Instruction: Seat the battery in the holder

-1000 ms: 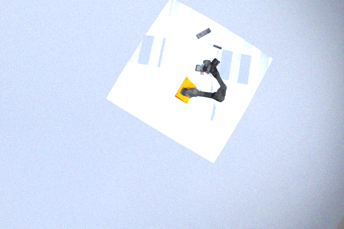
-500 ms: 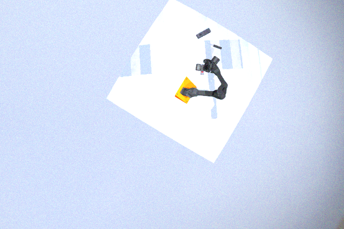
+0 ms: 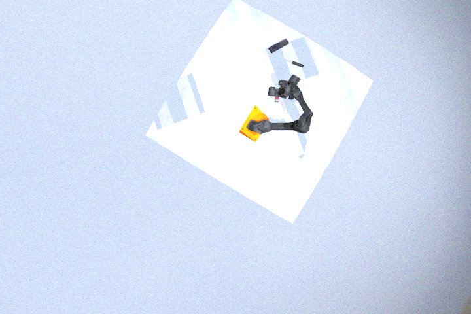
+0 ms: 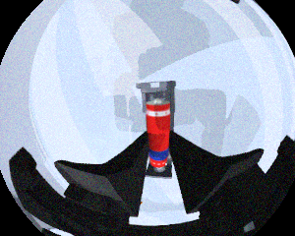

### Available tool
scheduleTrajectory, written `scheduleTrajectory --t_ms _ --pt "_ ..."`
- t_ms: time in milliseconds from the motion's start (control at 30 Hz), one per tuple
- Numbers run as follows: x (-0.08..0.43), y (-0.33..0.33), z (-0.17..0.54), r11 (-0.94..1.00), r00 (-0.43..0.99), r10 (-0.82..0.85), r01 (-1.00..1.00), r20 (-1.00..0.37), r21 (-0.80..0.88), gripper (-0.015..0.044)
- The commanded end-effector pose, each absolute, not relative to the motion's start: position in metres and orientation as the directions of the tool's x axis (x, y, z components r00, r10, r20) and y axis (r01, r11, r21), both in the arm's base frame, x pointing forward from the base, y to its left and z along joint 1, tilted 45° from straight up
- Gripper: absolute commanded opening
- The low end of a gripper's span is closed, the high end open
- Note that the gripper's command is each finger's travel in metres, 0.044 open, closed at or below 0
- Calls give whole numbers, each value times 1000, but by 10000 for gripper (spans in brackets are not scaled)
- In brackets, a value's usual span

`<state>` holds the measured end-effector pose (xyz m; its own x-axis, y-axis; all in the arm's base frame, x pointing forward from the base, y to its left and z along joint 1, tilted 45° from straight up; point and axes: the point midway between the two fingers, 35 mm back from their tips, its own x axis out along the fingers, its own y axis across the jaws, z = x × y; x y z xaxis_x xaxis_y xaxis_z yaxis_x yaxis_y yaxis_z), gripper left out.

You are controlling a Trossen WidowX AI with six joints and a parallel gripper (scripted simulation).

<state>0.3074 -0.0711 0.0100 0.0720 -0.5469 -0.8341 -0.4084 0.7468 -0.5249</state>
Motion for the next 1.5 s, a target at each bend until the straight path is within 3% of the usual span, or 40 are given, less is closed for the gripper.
scheduleTrajectory --t_ms 0,1467 --pt "303 -73 7 743 35 -563 -415 -825 -525 63" --pt "321 -70 5 760 -66 -578 -408 -813 -506 63"
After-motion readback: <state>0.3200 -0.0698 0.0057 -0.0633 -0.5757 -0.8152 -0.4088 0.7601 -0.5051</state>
